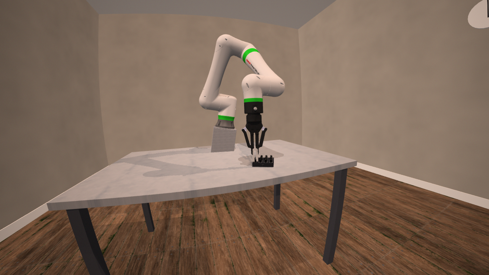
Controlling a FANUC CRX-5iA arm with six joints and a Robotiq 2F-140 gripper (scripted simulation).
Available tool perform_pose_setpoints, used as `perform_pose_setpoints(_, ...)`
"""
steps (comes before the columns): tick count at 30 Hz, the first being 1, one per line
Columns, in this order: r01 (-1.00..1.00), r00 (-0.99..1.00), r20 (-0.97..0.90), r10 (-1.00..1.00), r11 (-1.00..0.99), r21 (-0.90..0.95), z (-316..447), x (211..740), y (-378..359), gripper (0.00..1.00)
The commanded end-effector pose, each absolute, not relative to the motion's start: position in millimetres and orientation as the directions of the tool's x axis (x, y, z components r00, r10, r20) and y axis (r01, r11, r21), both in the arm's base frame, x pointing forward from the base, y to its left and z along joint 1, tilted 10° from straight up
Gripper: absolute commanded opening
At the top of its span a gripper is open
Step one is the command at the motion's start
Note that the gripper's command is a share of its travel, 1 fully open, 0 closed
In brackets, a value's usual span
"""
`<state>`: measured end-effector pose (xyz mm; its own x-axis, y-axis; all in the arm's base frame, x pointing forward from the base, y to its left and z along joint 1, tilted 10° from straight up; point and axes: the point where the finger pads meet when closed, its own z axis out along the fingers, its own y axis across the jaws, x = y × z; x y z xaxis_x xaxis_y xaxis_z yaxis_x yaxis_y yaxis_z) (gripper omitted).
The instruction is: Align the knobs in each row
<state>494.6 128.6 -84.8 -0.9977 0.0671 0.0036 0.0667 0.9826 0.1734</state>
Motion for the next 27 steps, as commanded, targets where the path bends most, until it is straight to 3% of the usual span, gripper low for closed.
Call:
perform_pose_setpoints(1, 0.062, -0.998, 0.002, 0.062, 0.983, 0.173, -84.7, 494.8, 128.6, 0.05)
perform_pose_setpoints(12, -0.007, -1.0, -0.01, -0.005, 0.985, 0.173, -84.7, 494.8, 128.6, 0.05)
perform_pose_setpoints(27, -0.265, -0.964, -0.054, -0.259, 0.95, 0.165, -84.7, 494.8, 128.6, 0.05)
